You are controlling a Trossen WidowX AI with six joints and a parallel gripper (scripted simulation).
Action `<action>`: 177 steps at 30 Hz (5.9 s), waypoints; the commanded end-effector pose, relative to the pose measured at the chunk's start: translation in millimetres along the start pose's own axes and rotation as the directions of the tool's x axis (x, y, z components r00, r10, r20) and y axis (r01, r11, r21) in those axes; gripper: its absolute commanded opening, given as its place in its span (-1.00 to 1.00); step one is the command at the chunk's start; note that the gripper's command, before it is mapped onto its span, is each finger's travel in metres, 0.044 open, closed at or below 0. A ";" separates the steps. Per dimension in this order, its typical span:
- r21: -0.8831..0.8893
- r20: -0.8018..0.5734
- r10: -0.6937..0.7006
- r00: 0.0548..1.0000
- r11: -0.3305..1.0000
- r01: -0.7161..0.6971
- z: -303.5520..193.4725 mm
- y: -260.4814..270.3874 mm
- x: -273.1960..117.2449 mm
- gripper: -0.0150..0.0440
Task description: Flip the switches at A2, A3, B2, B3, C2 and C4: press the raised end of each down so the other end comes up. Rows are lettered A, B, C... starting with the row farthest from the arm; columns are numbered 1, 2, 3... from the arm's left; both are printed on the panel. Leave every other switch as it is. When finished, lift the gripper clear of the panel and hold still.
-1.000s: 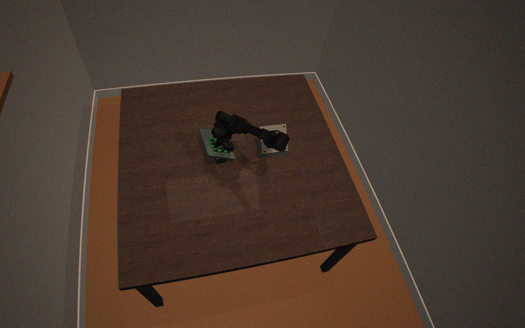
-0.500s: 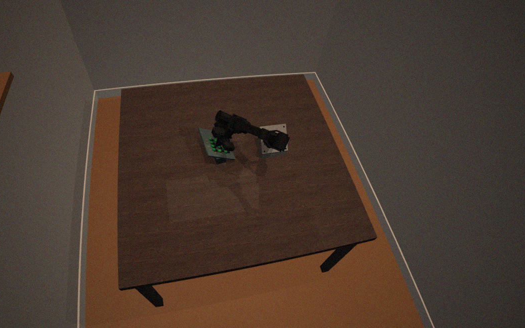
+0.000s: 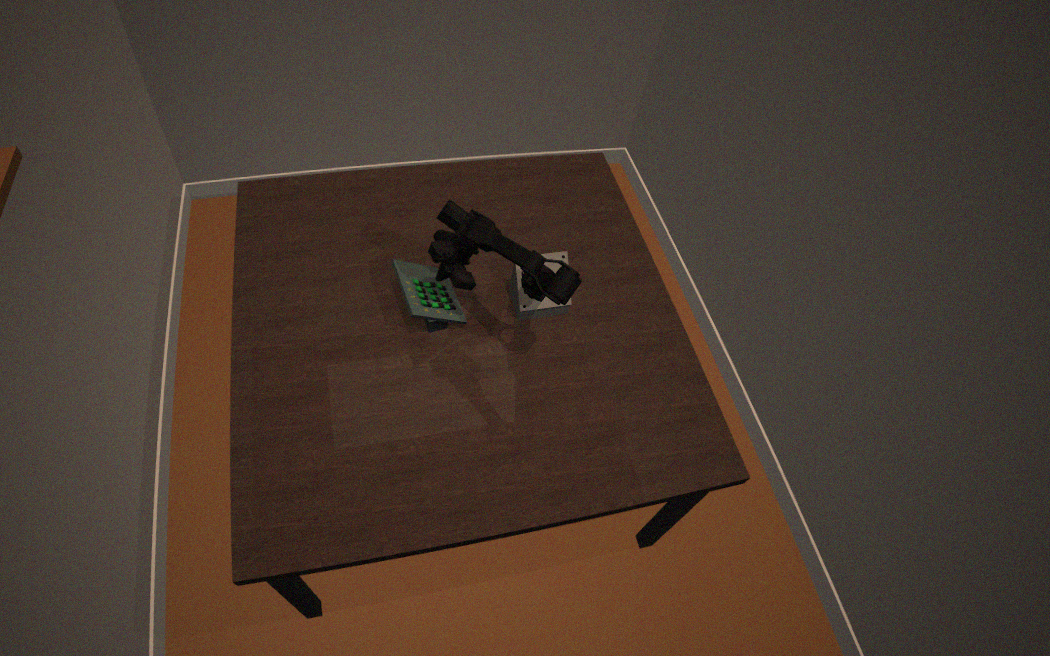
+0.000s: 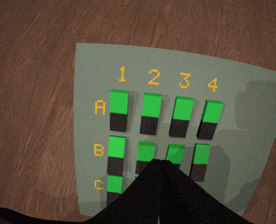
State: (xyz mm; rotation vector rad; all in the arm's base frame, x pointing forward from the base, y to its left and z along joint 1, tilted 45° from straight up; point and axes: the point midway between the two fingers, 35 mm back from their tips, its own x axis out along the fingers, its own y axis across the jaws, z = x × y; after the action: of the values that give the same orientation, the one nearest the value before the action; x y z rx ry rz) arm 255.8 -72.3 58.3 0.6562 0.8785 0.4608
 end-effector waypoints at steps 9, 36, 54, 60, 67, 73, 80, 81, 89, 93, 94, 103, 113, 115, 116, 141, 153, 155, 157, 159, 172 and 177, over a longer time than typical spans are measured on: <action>-0.009 -0.018 0.005 1.000 1.000 -0.005 18.3 -20.3 24.7 -0.49; -0.009 -0.022 0.007 1.000 1.000 -0.007 18.6 -19.2 56.6 -0.49; -0.009 -0.022 0.007 1.000 1.000 -0.007 18.6 -19.2 56.6 -0.49; -0.009 -0.022 0.007 1.000 1.000 -0.007 18.6 -19.2 57.0 -0.49; -0.009 -0.022 0.007 1.000 1.000 -0.007 18.6 -19.2 57.9 -0.49; -0.009 -0.022 0.007 1.000 1.000 -0.007 18.6 -19.2 58.7 -0.49; -0.009 -0.022 0.007 1.000 1.000 -0.007 18.6 -19.1 59.6 -0.49; -0.009 -0.022 0.007 1.000 1.000 -0.007 18.6 -19.1 59.8 -0.49; -0.009 -0.022 0.007 1.000 1.000 -0.007 18.6 -19.1 60.8 -0.49; -0.009 -0.022 0.007 1.000 1.000 -0.007 18.6 -19.1 61.4 -0.49; -0.009 -0.022 0.007 1.000 1.000 -0.007 18.6 -19.1 61.5 -0.49; -0.015 -0.019 0.010 1.000 1.000 -0.011 19.6 -18.7 59.8 -0.49; -0.008 0.002 0.005 1.000 1.000 -0.005 17.2 -20.3 -2.6 -0.49; -0.008 0.002 0.005 1.000 1.000 -0.005 15.6 -19.2 -2.7 -0.49; -0.008 0.002 0.005 1.000 1.000 -0.005 10.7 -16.1 -2.9 -0.49; -0.007 -0.023 0.008 1.000 1.000 -0.008 -22.0 5.2 42.4 -0.49; -0.007 -0.023 0.007 1.000 1.000 -0.008 -21.9 5.1 55.8 -0.49; -0.007 -0.023 0.007 1.000 1.000 -0.008 -21.9 5.1 56.7 -0.49; -0.007 -0.023 0.007 1.000 1.000 -0.008 -21.9 5.1 56.7 -0.49; -0.007 -0.023 0.007 1.000 1.000 -0.008 -21.9 5.1 56.7 -0.49; -0.007 -0.023 0.007 1.000 1.000 -0.008 -21.9 5.1 56.7 -0.49; -0.007 -0.023 0.007 1.000 1.000 -0.008 -21.9 5.1 56.7 -0.49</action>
State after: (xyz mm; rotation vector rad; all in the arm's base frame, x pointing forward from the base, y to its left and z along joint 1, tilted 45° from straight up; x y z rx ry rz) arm 269.7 -26.3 21.3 0.6460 0.8909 0.4845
